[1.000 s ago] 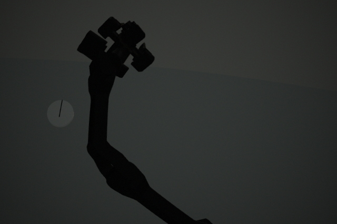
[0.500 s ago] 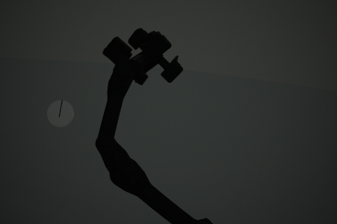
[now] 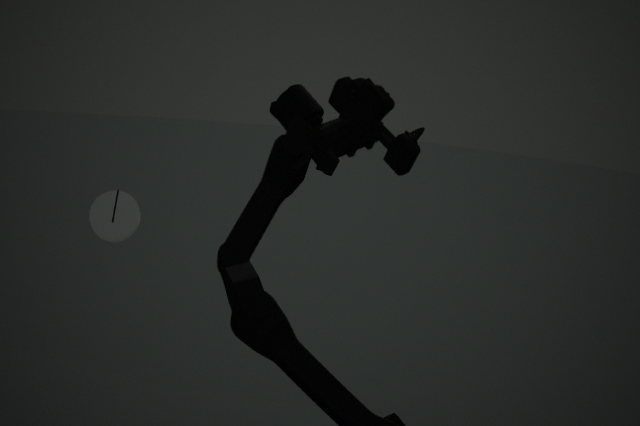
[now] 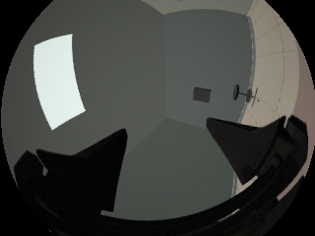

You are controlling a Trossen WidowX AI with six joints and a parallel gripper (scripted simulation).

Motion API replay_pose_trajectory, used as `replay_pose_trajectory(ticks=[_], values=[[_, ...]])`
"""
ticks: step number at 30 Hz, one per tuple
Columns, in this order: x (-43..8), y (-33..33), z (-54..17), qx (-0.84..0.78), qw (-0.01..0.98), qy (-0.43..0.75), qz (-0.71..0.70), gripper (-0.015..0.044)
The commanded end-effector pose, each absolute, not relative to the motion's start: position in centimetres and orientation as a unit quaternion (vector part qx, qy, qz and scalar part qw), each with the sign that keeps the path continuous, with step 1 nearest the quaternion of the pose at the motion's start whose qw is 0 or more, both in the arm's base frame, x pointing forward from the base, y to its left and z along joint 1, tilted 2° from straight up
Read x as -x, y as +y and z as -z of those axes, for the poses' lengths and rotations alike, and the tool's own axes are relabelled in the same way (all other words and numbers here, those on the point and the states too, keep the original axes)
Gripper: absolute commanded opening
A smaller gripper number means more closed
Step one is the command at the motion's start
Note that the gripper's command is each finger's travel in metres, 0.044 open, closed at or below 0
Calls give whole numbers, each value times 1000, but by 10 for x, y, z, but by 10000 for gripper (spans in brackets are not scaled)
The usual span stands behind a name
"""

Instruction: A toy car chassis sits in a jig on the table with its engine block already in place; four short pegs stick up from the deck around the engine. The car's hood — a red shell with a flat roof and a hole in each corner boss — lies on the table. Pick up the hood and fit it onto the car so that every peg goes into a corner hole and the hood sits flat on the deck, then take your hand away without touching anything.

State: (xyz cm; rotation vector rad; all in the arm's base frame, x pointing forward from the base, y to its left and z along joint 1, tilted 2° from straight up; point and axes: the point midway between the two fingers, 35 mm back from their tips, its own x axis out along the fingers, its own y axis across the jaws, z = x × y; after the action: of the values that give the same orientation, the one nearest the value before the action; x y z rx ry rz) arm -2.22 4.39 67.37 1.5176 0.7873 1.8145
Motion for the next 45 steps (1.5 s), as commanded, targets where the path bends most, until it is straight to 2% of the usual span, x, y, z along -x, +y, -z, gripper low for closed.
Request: replay_pose_trajectory(ticks=[1,19,34,45], values=[[13,71,-667,-577,374,281,-669,440],[-56,203,-606,-509,596,270,-560,440],[-167,279,-518,-364,775,272,-439,440],[-258,289,-434,-256,854,309,-330,440]])
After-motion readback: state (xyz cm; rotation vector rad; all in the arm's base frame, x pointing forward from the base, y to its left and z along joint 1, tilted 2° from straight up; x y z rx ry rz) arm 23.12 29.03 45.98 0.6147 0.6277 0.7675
